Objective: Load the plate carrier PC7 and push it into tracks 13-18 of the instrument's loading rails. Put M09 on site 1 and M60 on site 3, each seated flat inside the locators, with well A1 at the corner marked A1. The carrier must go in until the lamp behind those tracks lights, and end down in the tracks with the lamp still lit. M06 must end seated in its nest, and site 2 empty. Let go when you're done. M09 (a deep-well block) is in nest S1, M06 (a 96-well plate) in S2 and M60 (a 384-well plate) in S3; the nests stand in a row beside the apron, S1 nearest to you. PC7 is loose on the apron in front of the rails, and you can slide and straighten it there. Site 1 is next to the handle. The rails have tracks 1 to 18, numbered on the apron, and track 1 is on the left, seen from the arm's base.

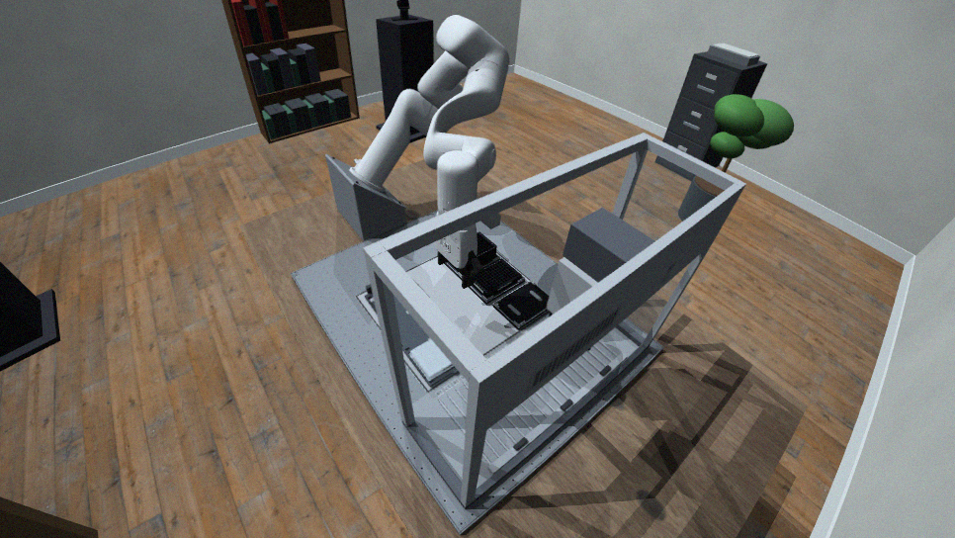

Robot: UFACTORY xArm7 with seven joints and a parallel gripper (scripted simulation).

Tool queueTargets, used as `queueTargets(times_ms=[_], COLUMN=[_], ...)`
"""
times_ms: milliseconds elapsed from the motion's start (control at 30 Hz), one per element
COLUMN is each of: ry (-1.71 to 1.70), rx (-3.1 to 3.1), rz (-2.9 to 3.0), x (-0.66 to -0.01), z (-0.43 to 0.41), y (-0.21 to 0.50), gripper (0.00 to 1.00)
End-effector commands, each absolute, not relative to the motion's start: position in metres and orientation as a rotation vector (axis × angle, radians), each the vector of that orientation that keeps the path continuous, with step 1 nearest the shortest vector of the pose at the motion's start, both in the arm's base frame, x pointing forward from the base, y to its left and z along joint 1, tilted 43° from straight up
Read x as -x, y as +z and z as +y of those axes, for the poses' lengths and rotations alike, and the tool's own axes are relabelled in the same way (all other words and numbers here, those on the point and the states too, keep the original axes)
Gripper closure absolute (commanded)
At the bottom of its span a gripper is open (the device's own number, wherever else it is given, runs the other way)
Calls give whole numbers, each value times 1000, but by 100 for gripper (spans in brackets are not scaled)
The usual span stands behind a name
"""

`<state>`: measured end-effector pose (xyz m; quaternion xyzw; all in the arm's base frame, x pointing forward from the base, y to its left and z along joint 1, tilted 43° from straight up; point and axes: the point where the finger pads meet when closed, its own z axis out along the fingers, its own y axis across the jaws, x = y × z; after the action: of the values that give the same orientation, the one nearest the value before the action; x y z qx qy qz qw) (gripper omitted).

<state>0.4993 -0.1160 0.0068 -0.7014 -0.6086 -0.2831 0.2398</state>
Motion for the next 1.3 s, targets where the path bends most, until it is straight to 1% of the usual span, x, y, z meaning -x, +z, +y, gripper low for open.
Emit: queueTargets(times_ms=[0, 1267], ry=[-779, -780], rx=[1928, 1926], rz=[-1667, -1667], x=[-489, -392], z=[-107, -8], y=[20, 119], gripper=[0, 0])
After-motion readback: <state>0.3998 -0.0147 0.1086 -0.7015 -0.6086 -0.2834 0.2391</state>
